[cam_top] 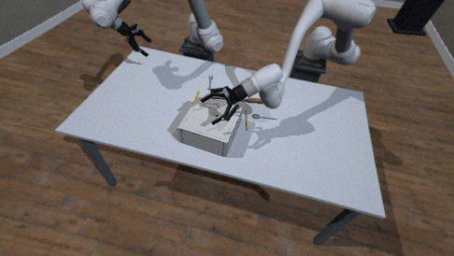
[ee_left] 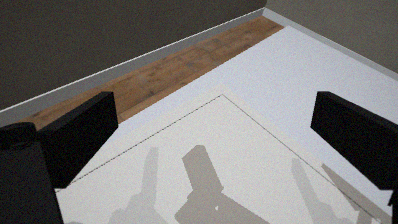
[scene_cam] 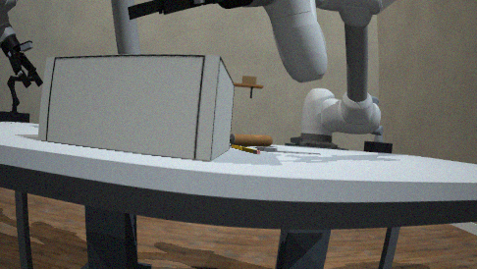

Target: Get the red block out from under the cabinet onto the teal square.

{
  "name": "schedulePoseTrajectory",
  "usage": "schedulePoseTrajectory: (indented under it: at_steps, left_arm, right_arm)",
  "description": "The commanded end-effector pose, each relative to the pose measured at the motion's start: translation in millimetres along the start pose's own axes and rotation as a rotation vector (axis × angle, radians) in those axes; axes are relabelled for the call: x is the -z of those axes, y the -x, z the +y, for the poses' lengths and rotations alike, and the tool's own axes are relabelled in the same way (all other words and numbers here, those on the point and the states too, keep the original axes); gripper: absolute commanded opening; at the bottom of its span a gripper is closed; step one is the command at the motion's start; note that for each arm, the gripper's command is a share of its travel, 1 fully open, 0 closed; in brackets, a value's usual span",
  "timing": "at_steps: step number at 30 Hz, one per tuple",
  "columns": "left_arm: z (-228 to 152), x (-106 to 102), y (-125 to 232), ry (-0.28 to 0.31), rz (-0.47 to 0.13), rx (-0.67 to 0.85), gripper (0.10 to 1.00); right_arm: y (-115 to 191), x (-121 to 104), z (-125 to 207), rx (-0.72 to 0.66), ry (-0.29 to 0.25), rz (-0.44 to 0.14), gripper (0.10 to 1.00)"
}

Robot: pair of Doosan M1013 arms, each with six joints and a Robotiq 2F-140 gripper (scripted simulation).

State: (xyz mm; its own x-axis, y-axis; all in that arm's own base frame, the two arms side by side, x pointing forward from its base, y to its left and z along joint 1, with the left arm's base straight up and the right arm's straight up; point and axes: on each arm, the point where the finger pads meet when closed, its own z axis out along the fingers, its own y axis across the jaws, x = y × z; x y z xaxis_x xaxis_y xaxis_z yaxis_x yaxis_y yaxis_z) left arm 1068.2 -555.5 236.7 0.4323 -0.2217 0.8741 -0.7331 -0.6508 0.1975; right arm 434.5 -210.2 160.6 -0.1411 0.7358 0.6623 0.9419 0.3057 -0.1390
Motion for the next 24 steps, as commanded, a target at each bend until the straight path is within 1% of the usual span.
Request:
schedulePoseTrajectory:
  at_steps: [1, 17, 18, 21, 22, 24]
  left_arm:
    - [0, 1, -2, 0.0, 0.002, -0.001, 1.0]
    - [0, 1, -2, 0.0, 0.002, -0.001, 1.0]
    - [1, 1, -2, 0.001, 0.001, -0.003, 0.099]
    - [21, 6, 6, 0.029, -0.032, -0.033, 0.099]
    - [34, 11, 12, 0.047, -0.057, -0.06, 0.099]
    - [67, 26, 31, 0.096, -0.129, -0.131, 0.099]
  right_arm:
    - [0, 1, 0, 0.001, 0.001, -0.001, 1.0]
    - [0, 1, 0, 0.001, 0.001, -0.001, 1.0]
    - [0, 1, 0, 0.001, 0.001, -0.001, 1.0]
    - [0, 1, 0, -0.001, 0.001, -0.001, 1.0]
    - [0, 1, 0, -0.003, 0.002, -0.001, 1.0]
    - [0, 1, -1, -0.01, 0.003, -0.002, 1.0]
